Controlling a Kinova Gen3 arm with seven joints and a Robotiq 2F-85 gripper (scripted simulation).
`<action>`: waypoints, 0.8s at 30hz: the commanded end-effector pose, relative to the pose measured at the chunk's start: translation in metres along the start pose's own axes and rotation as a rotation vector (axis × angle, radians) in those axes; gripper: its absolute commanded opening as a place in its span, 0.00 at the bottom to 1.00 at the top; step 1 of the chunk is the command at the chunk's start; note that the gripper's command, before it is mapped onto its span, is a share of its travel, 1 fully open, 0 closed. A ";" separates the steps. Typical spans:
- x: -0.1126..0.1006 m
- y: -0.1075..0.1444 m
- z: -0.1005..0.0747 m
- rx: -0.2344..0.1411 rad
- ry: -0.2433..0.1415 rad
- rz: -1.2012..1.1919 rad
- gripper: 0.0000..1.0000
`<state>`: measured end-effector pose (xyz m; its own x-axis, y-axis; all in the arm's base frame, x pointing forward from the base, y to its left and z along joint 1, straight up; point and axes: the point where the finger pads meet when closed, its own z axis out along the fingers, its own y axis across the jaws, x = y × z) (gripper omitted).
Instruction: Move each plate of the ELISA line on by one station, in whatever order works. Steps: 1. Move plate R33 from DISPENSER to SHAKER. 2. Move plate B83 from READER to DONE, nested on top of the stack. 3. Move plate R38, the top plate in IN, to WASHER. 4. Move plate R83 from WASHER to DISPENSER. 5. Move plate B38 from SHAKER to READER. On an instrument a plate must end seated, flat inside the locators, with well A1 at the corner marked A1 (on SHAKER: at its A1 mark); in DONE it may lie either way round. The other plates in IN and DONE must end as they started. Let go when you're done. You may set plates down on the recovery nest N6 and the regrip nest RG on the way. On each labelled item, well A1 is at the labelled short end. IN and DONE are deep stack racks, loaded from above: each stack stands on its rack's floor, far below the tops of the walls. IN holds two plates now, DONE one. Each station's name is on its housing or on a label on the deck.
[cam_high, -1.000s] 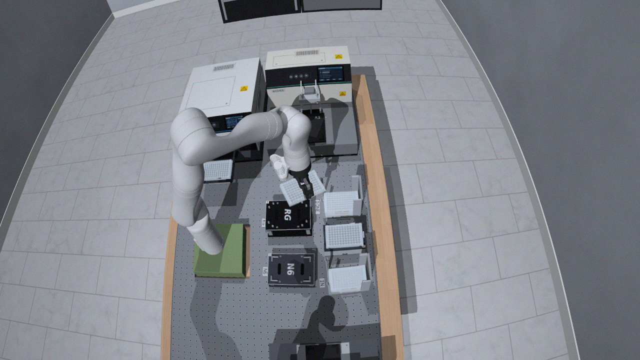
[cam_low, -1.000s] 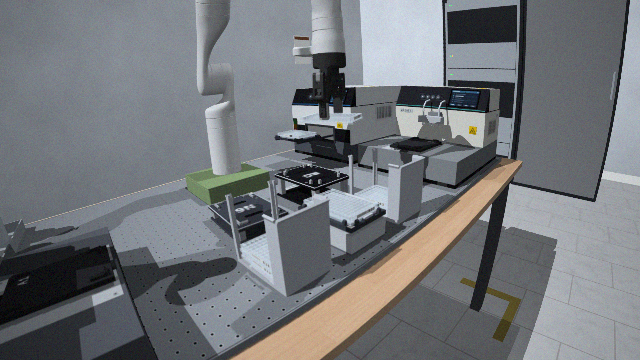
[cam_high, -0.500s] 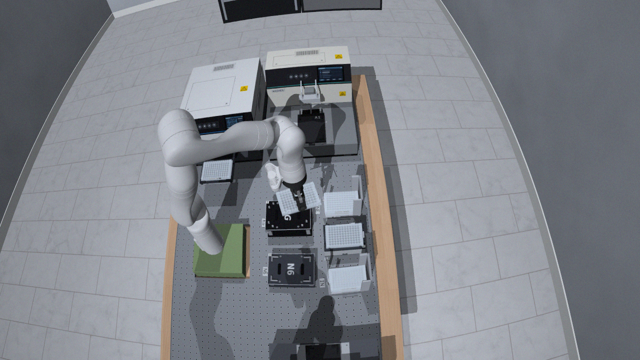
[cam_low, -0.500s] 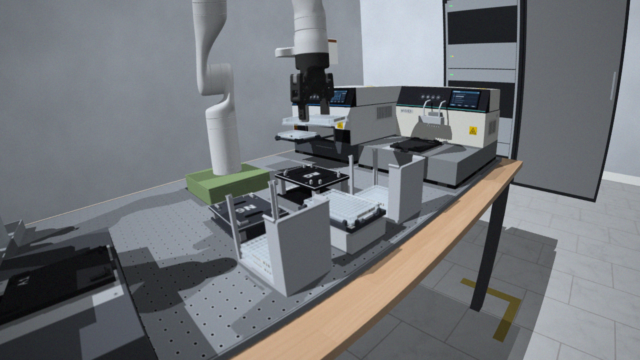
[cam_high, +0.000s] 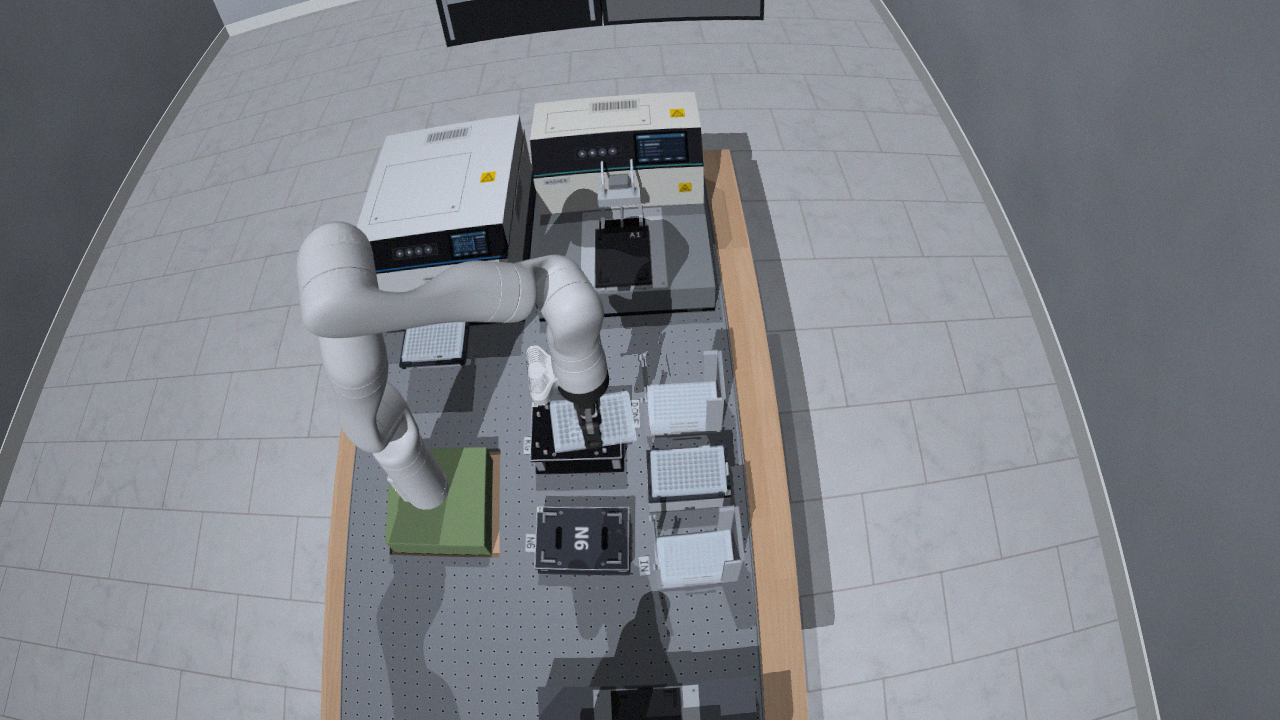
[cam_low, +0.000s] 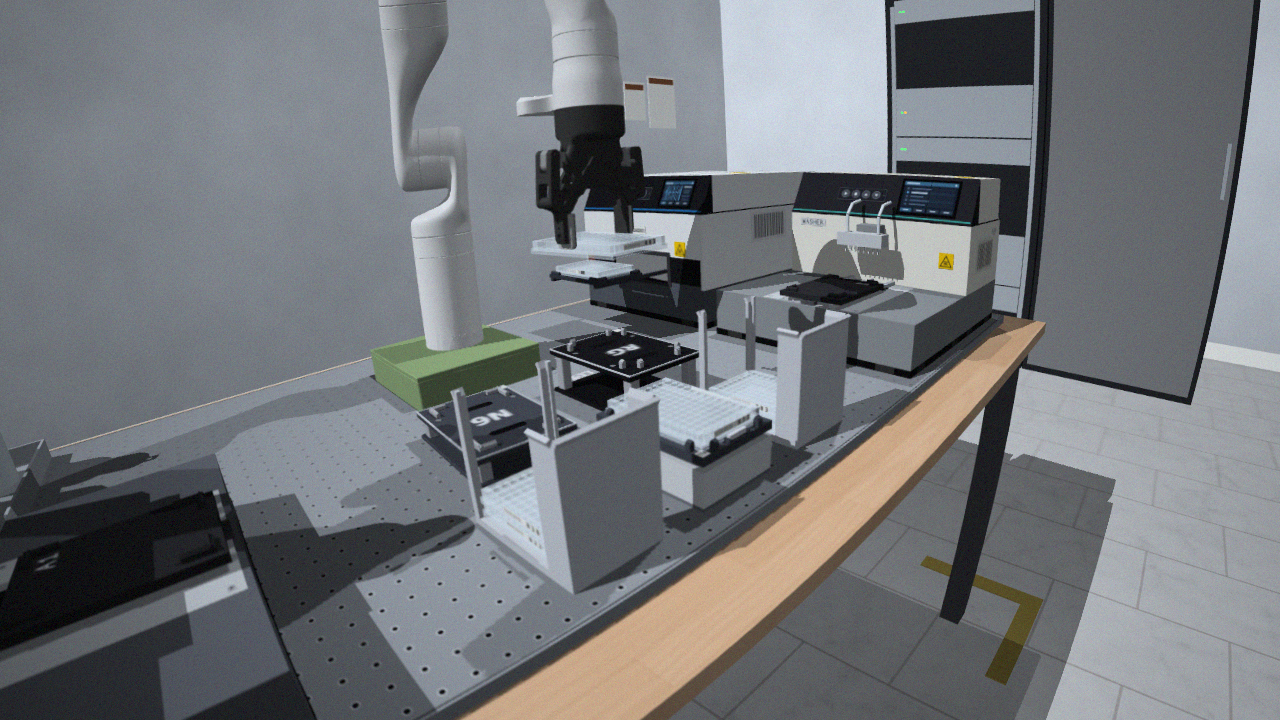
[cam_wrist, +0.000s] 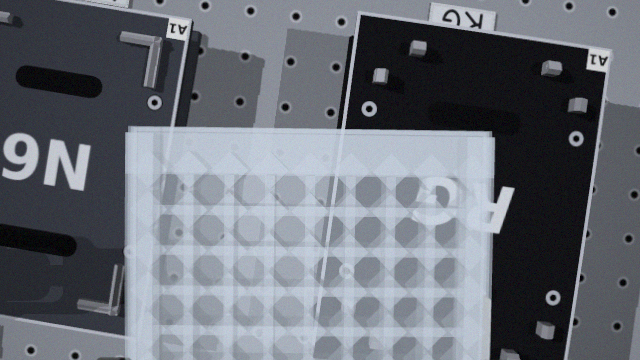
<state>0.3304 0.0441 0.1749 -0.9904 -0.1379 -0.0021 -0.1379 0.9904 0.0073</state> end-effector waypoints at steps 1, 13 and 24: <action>0.002 -0.009 -0.002 -0.001 -0.006 0.019 0.94; 0.000 -0.046 -0.003 -0.002 -0.011 0.149 0.94; 0.003 -0.076 -0.002 -0.003 -0.006 0.252 0.94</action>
<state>0.3354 -0.0230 0.1761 -0.9963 0.0854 -0.0034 0.0854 0.9963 0.0050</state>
